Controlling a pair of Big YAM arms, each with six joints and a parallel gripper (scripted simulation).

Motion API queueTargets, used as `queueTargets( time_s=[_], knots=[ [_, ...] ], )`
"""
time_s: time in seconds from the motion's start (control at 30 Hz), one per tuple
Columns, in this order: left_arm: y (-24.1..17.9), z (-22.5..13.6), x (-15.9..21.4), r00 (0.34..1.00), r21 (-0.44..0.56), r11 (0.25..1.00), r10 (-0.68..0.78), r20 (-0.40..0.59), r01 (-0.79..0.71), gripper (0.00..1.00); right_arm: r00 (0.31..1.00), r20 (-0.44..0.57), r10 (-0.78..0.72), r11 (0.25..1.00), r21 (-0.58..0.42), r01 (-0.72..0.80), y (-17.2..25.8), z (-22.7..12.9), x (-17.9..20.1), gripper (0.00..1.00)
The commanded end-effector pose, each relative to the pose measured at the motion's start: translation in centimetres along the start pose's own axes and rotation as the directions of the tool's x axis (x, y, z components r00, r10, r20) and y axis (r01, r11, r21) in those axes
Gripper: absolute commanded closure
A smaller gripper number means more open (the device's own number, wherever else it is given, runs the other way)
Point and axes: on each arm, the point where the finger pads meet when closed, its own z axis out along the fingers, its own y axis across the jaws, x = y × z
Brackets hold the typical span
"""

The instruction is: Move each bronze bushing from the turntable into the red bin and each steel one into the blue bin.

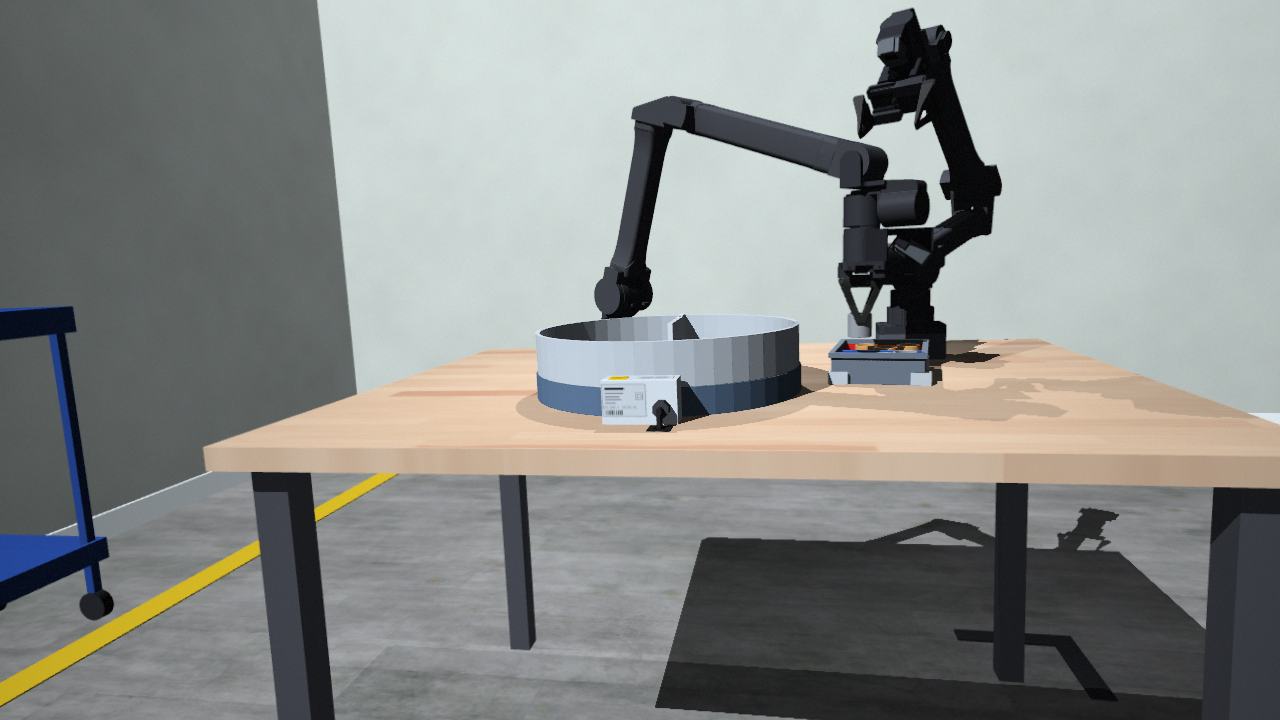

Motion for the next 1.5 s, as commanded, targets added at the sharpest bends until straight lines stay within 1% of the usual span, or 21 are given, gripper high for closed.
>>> queueTargets(
  time_s=[0.0, 0.17, 0.2, 0.27, 0.3, 0.33, 0.5, 0.57, 0.63, 0.7, 0.77, 0.83, 0.87, 1.2, 1.23, 1.27, 1.3, 1.33, 1.47],
  knots=[
    [0.3, -2.1, -1.8, 0.999, -0.008, 1.0, -0.024, 0.038, 0.024, 0.0, 0.999, 0.039, -0.001, 1.0, 0.025, 0.0, -0.5, -1.6, -1.2, 1.0],
    [0.3, -2.1, -2.0, 0.999, -0.008, 1.0, -0.024, 0.044, 0.024, 0.0, 0.999, 0.045, -0.001, 1.0, 0.029, 0.0, -0.5, -1.2, -1.4, 1.0],
    [0.3, -2.1, -1.9, 0.999, -0.008, 1.0, -0.024, 0.043, 0.024, 0.0, 1.0, 0.012, -0.002, 1.0, 0.009, 0.002, 0.1, 0.8, -0.6, 1.0],
    [0.3, -2.1, -1.9, 0.999, -0.008, 1.0, -0.024, 0.043, 0.024, 0.0, 1.0, 0.012, -0.002, 1.0, 0.009, 0.002, 0.1, 0.8, -0.6, 1.0],
    [0.3, -2.1, -1.9, 0.999, -0.008, 1.0, -0.024, 0.041, 0.025, 0.0, 1.0, 0.028, -0.002, 1.0, 0.019, 0.002, -0.4, 0.6, -1.4, 1.0],
    [0.3, -2.1, -1.9, 0.999, -0.008, 1.0, -0.024, 0.04, 0.025, 0.0, 1.0, 0.008, 0.007, 1.0, 0.006, -0.007, 0.2, 1.8, -0.6, 1.0],
    [0.1, -2.1, -1.9, 0.999, 0.002, 1.0, -0.011, 0.04, 0.011, 0.0, 1.0, 0.012, 0.003, 1.0, 0.009, -0.004, 0.6, 4.2, -0.8, 1.0],
    [0.1, -2.1, -1.9, 0.999, 0.002, 1.0, -0.011, 0.04, 0.011, 0.0, 1.0, 0.026, 0.004, 1.0, 0.018, -0.004, 0.3, 4.5, -1.3, 1.0],
    [0.1, -2.1, -1.9, 0.999, 0.003, 1.0, -0.026, 0.04, 0.026, 0.0, 1.0, 0.016, 0.005, 1.0, 0.012, -0.006, 0.5, 5.7, -0.8, 1.0],
    [0.1, -2.2, -1.9, 0.999, 0.003, 0.999, -0.032, 0.04, 0.032, 0.0, 0.999, 0.034, 0.006, 1.0, 0.024, -0.007, 0.0, 5.4, -1.5, 1.0],
    [0.1, -2.2, -1.9, 0.999, 0.003, 0.999, -0.035, 0.04, 0.035, 0.0, 1.0, 0.024, 0.005, 1.0, 0.018, -0.006, 0.3, 6.0, -1.1, 1.0],
    [0.1, -2.2, -1.9, 0.999, 0.003, 0.999, -0.035, 0.04, 0.035, 0.0, 1.0, 0.024, 0.005, 1.0, 0.018, -0.006, 0.3, 6.0, -1.1, 1.0],
    [0.1, -2.2, -1.9, 0.999, 0.003, 0.999, -0.036, 0.04, 0.036, 0.0, 0.999, 0.05, 0.005, 0.999, 0.033, -0.007, 0.0, 4.5, -1.6, 1.0],
    [0.3, -2.1, -1.9, 0.999, -0.008, 1.0, -0.029, 0.04, 0.029, 0.0, 0.999, 0.037, 0.003, 1.0, 0.024, -0.004, -0.3, 4.9, -1.0, 1.0],
    [0.3, -2.1, -1.8, 0.999, -0.008, 1.0, -0.029, 0.04, 0.029, 0.0, 0.999, 0.037, 0.003, 1.0, 0.024, -0.004, -0.3, 4.9, -1.0, 0.89],
    [0.3, -2.1, -1.8, 0.999, -0.008, 1.0, -0.029, 0.039, 0.029, 0.0, 0.999, 0.037, 0.003, 1.0, 0.024, -0.004, -0.3, 4.9, -1.0, 0.82],
    [0.3, -2.1, -1.8, 0.999, -0.008, 1.0, -0.029, 0.039, 0.029, 0.0, 0.998, 0.064, 0.003, 0.999, 0.04, -0.006, -0.7, 3.3, -1.6, 0.82],
    [0.3, -2.1, -1.8, 0.999, -0.008, 1.0, -0.029, 0.039, 0.029, 0.0, 0.997, 0.079, 0.003, 0.999, 0.049, -0.007, -0.6, 2.4, -2.2, 0.82],
    [0.3, -2.1, -1.8, 0.999, -0.008, 1.0, -0.029, 0.039, 0.029, 0.0, 0.997, 0.082, 0.003, 0.999, 0.049, -0.007, -0.3, 2.0, -2.4, 0.82]
  ],
)
